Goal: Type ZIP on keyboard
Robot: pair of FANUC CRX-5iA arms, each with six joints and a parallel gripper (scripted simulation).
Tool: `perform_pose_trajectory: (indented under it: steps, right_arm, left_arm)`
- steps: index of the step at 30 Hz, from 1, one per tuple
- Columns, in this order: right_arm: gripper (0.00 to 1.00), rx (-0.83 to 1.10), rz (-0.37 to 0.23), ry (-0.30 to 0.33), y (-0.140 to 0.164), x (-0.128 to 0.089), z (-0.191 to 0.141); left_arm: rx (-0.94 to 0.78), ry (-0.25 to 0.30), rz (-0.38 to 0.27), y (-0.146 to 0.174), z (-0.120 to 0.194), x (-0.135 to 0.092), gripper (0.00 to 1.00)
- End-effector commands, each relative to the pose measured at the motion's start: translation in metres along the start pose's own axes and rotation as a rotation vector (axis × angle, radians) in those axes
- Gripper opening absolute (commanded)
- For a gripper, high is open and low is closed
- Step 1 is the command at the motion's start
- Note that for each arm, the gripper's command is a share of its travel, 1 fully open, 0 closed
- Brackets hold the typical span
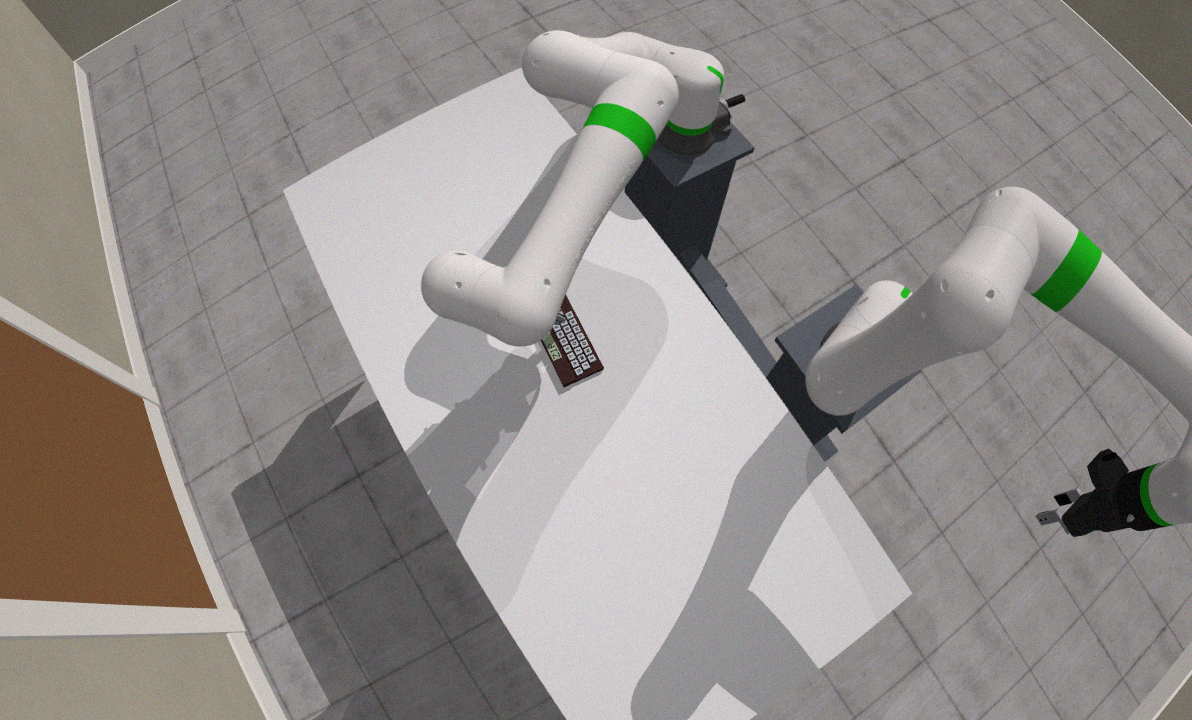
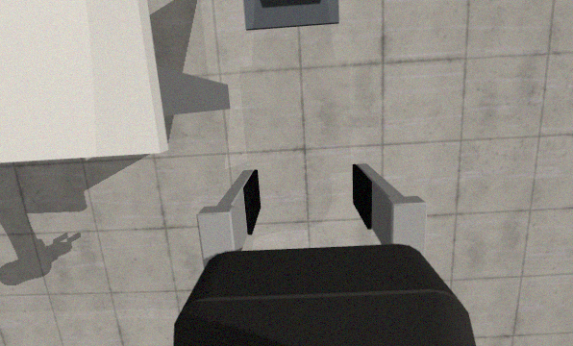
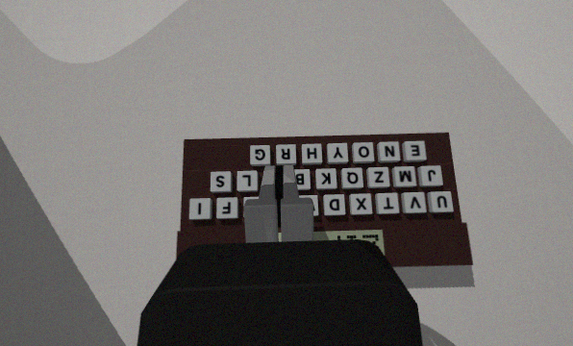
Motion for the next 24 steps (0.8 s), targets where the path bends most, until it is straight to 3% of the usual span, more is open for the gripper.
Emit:
perform_pose_trajectory:
  steps: [1,24]
  right_arm:
    - [0.00,0.000,-0.003,-0.001,0.0018,-0.0055,-0.0003]
    - [0.00,0.000,-0.003,-0.001,0.0032,-0.0085,-0.0006]
  left_arm:
    - [0.000,0.000,-0.002,-0.0003,-0.0001,-0.0010,1.00]
    - [0.000,0.000,-0.002,-0.0003,-0.0001,-0.0010,1.00]
Point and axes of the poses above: on each arm, the point where the finger pads meet when closed, its own x axis out along the fingers, its own z axis across the jaws, y = z × x, the point moved 2 cm from there along -x, back along the fingers, and after that the axes turned 13 degrees about x, right-handed, at the moved point
